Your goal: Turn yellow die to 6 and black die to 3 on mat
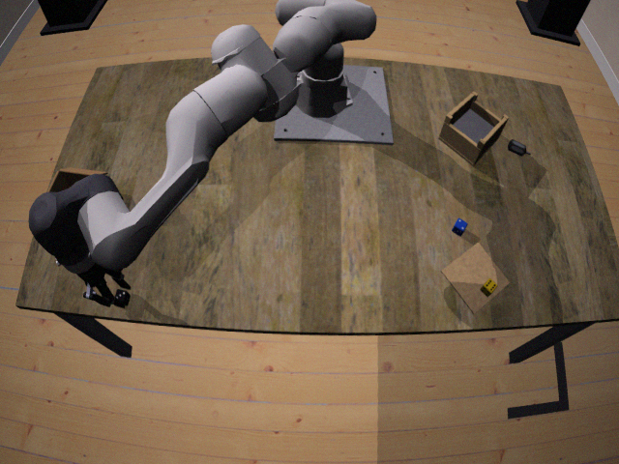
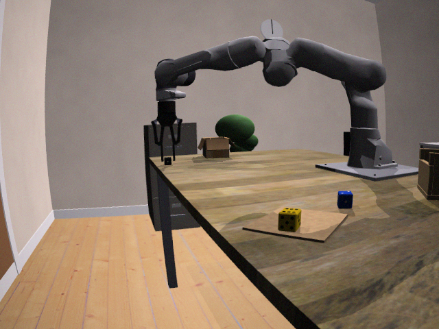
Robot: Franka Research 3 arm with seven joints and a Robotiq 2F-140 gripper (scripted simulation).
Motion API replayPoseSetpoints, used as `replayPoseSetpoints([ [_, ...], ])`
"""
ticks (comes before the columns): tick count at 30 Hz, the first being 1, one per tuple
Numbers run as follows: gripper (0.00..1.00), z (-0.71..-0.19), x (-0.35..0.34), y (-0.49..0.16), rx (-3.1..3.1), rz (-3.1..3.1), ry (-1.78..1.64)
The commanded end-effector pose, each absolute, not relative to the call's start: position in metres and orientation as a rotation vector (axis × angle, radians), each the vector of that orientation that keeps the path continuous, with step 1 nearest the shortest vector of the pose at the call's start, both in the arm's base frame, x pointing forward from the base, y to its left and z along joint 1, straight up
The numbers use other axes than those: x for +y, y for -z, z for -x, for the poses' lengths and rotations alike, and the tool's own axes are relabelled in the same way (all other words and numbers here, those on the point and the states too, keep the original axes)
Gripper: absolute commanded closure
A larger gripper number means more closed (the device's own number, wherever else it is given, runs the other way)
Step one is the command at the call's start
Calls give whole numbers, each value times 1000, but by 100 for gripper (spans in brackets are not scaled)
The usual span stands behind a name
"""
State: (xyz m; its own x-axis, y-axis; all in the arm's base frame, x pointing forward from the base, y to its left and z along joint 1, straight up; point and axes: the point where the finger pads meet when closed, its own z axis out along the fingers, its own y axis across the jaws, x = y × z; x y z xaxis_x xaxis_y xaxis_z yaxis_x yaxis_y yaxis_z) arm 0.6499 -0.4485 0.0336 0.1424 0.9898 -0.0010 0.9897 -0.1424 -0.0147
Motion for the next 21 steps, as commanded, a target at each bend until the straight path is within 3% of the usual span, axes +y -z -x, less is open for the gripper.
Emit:
replayPoseSetpoints([
  [1, 65, -653, -448, -29, -2061, 2366, -8],
  [21, 65, -653, -448, -21, -2061, 2366, -8],
])
